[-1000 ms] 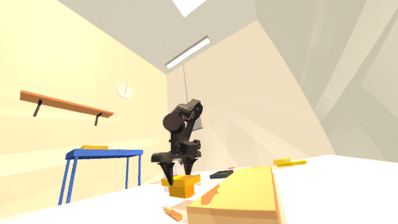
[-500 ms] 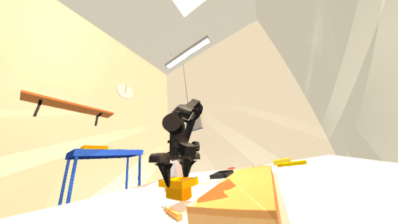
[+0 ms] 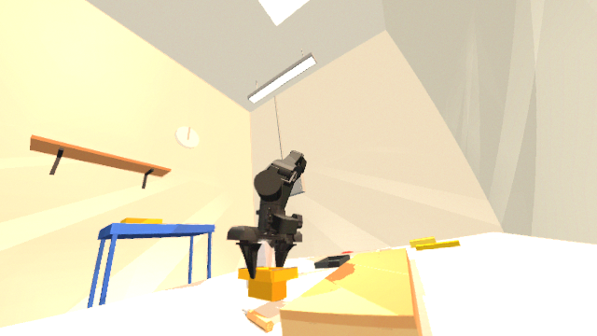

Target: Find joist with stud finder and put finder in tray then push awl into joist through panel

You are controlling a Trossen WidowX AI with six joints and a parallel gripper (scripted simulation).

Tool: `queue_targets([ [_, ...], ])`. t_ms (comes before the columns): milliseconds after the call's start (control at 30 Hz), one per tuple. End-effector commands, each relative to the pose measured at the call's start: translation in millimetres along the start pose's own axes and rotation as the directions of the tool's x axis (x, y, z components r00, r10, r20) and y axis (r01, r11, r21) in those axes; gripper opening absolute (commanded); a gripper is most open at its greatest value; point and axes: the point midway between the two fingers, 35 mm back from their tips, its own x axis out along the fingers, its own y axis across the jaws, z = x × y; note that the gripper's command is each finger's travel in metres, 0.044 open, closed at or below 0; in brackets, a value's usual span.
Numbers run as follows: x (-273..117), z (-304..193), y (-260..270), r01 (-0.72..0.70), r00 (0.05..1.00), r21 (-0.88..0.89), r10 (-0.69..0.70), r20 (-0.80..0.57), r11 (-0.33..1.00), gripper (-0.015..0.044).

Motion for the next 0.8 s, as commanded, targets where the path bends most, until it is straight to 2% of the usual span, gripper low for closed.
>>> queue_targets([
  [0, -2.7, 0.7, 0.4, 0.031, 0.999, 0.004, -0.031, 0.004, 1.000, 0.0000],
  [767, -2.1, 0.6, 5.8, 0.158, 0.987, 0.017, -0.158, 0.006, 0.987, 0.0000],
])
